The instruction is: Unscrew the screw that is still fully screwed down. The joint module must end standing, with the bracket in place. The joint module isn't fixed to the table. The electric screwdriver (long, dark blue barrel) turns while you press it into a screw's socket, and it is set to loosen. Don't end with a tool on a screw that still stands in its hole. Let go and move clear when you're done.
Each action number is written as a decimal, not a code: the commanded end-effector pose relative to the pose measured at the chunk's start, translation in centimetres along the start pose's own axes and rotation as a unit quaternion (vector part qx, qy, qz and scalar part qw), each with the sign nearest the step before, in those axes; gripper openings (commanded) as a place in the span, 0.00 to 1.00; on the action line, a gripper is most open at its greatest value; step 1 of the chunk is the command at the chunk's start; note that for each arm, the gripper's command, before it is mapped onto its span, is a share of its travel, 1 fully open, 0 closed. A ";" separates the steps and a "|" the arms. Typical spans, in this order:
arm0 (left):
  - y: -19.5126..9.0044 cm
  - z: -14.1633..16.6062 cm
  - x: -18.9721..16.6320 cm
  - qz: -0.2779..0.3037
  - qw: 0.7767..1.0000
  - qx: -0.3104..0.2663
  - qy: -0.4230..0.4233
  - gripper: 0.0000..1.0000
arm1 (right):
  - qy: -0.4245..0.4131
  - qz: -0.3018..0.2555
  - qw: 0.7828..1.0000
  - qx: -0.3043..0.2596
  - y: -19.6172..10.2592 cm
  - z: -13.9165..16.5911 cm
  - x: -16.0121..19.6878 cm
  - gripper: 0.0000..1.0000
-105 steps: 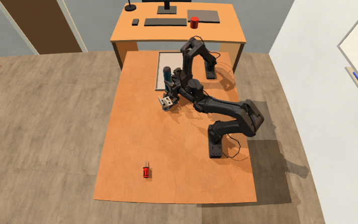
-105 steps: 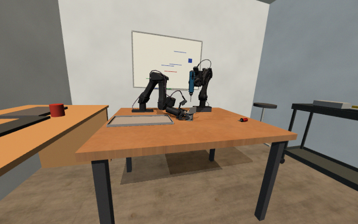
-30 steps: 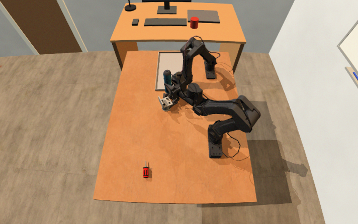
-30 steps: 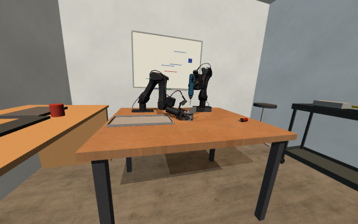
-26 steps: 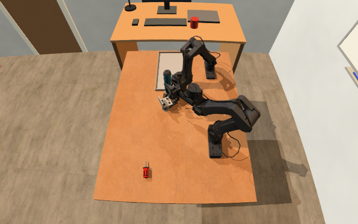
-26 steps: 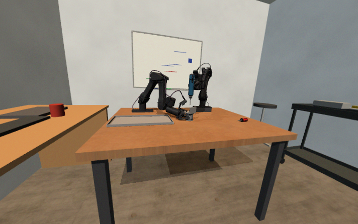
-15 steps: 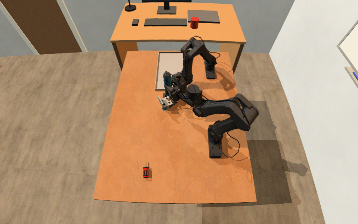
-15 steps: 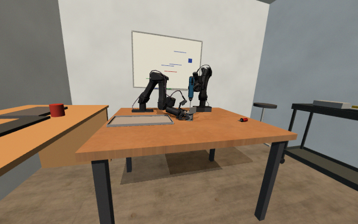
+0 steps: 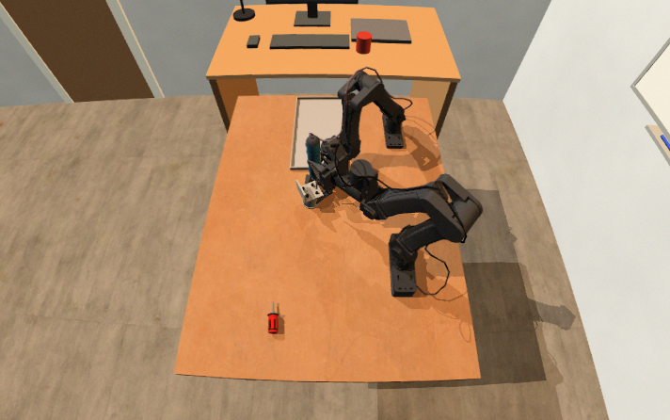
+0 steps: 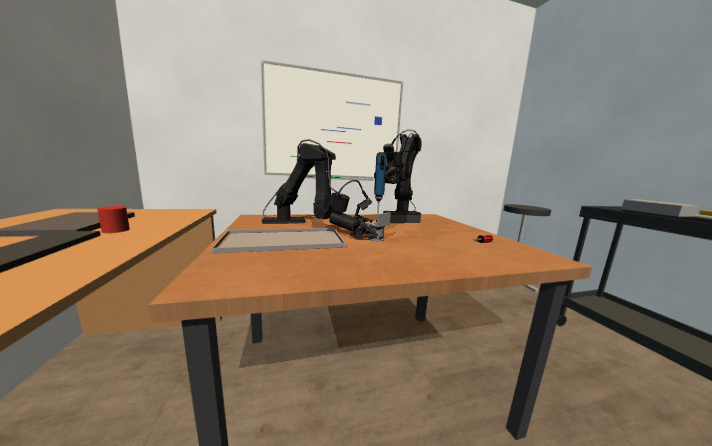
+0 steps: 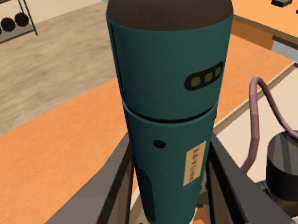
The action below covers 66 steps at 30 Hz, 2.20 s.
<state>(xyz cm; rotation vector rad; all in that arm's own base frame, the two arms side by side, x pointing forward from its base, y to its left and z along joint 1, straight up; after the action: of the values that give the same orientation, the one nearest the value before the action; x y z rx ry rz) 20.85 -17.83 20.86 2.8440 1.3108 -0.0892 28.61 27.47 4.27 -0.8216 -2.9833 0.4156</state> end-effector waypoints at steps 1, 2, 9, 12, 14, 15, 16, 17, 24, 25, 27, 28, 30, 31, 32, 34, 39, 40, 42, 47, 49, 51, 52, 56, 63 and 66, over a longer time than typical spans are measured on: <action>-0.2 -1.9 -0.3 0.006 0.998 -0.070 -0.003 0.42 | 0.010 -0.008 1.000 0.022 -0.2 1.1 0.5 0.59; 0.0 -3.0 -0.3 0.007 0.996 -0.086 -0.003 0.42 | 0.010 -0.008 1.000 0.022 -0.2 1.1 0.5 0.59; 0.3 -2.9 -0.4 0.007 0.996 -0.084 -0.003 0.42 | 0.010 -0.008 1.000 0.022 -0.2 1.1 0.5 0.59; 0.2 -3.1 -0.4 0.007 0.996 -0.087 -0.003 0.42 | 0.010 -0.008 1.000 0.022 -0.2 1.1 0.5 0.59; 0.2 -3.2 -0.4 0.007 0.996 -0.091 -0.003 0.42 | 0.010 -0.008 1.000 0.022 -0.2 1.1 0.5 0.59; 0.2 -3.2 -0.4 0.007 0.996 -0.091 -0.003 0.42 | 0.010 -0.008 1.000 0.022 -0.2 1.1 0.5 0.59; 0.2 -3.2 -0.4 0.007 0.996 -0.091 -0.003 0.42 | 0.010 -0.008 1.000 0.022 -0.2 1.1 0.5 0.59; 0.1 -3.3 -0.5 0.007 0.996 -0.092 -0.003 0.42 | 0.010 -0.008 1.000 0.022 -0.2 1.1 0.5 0.59; 0.1 -3.3 -0.5 0.007 0.996 -0.092 -0.003 0.42 | 0.010 -0.008 1.000 0.022 -0.2 1.1 0.5 0.59; 0.1 -3.3 -0.5 0.007 0.996 -0.091 -0.003 0.42 | 0.010 -0.008 1.000 0.022 -0.2 1.1 0.5 0.59; 0.2 -3.1 -0.5 0.007 0.996 -0.088 -0.003 0.42 | 0.010 -0.008 1.000 0.022 -0.2 1.1 0.5 0.59; 0.3 -3.0 -0.4 0.006 0.996 -0.087 -0.003 0.42 | 0.010 -0.008 1.000 0.022 -0.2 1.1 0.5 0.59; 0.3 -3.1 -0.3 0.004 0.996 -0.087 -0.003 0.42 | 0.010 -0.008 1.000 0.022 -0.2 1.1 0.5 0.59; 0.3 -3.0 -0.3 0.005 0.996 -0.087 -0.003 0.42 | 0.010 -0.008 1.000 0.022 -0.2 1.1 0.5 0.59; 0.3 -3.0 -0.3 0.005 0.996 -0.087 -0.003 0.42 | 0.010 -0.008 1.000 0.022 -0.2 1.1 0.5 0.59; 0.3 -3.0 -0.3 0.005 0.996 -0.087 -0.003 0.42 | 0.010 -0.008 1.000 0.022 -0.2 1.1 0.5 0.59; 0.3 -3.0 -0.3 0.005 0.996 -0.087 -0.003 0.42 | 0.010 -0.008 1.000 0.022 -0.2 1.1 0.5 0.59; 0.3 -3.0 -0.3 0.005 0.996 -0.087 -0.003 0.42 | 0.010 -0.008 1.000 0.022 -0.2 1.1 0.5 0.59; 0.3 -3.0 -0.3 0.004 0.996 -0.085 -0.003 0.42 | 0.010 -0.008 1.000 0.022 -0.2 1.1 0.5 0.59; 0.2 -3.2 -0.3 0.004 0.996 -0.089 -0.003 0.42 | 0.010 -0.008 1.000 0.022 -0.2 1.1 0.5 0.59; 0.2 -3.2 -0.3 0.004 0.996 -0.090 -0.003 0.42 | 0.010 -0.008 1.000 0.022 -0.2 1.1 0.5 0.59; 0.2 -3.2 -0.3 0.004 0.996 -0.090 -0.003 0.42 | 0.010 -0.008 1.000 0.022 -0.2 1.1 0.5 0.59; 0.2 -3.2 -0.3 0.004 0.996 -0.090 -0.003 0.42 | 0.010 -0.008 1.000 0.022 -0.2 1.1 0.5 0.59; 0.2 -3.2 -0.3 0.004 0.996 -0.090 -0.003 0.42 | 0.010 -0.008 1.000 0.022 -0.2 1.1 0.5 0.59; 0.2 -3.2 -0.3 0.003 0.996 -0.088 -0.003 0.42 | 0.010 -0.008 1.000 0.022 -0.2 1.1 0.5 0.59; 0.2 -3.2 -0.3 0.003 0.996 -0.088 -0.003 0.42 | 0.010 -0.008 1.000 0.022 -0.2 1.1 0.5 0.59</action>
<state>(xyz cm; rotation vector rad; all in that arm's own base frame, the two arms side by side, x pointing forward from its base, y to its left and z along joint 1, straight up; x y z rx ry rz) 20.79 -17.84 20.92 2.8290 1.3014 -0.0760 28.61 27.47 4.27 -0.8216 -2.9833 0.4156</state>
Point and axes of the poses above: on each arm, the point where the finger pads meet when closed, its own y axis out along the fingers, its own x axis across the jaws, z = x × y, the point moved 10 cm from there along -y, back along the fingers, and after that the axes turned 3 degrees about -y, right-handed, at the moved point
